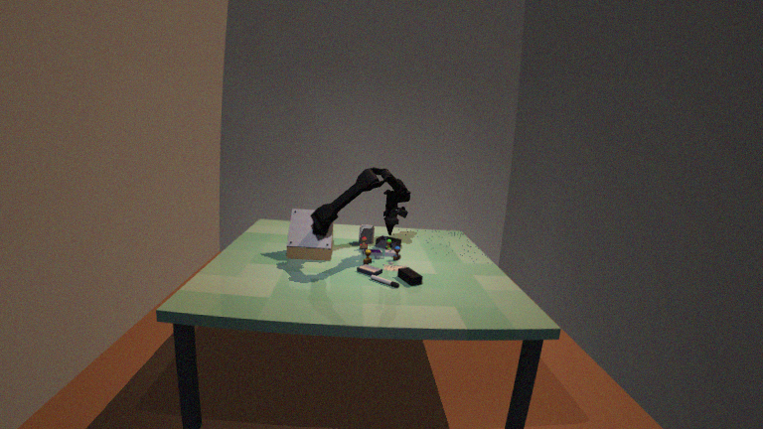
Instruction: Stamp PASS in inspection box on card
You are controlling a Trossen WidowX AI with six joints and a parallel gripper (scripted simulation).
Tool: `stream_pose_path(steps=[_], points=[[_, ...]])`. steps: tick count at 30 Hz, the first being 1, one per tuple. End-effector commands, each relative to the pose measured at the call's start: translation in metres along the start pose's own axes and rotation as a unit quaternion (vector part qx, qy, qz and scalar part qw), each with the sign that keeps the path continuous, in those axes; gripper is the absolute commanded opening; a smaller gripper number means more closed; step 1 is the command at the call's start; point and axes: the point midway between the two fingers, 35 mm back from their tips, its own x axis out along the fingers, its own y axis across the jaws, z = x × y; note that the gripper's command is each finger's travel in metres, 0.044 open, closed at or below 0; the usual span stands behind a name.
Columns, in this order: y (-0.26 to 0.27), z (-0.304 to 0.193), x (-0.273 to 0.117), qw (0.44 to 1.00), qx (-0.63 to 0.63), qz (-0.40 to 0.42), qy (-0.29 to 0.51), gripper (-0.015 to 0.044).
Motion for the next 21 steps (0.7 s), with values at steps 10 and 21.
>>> stream_pose_path(steps=[10, 21], points=[[0.0, 0.001, 0.022, 1.0, -0.002, -0.003, 0.0, 0.0212], [0.0, 0.002, 0.04, 1.0, -0.002, -0.004, 0.0, 0.0212]])
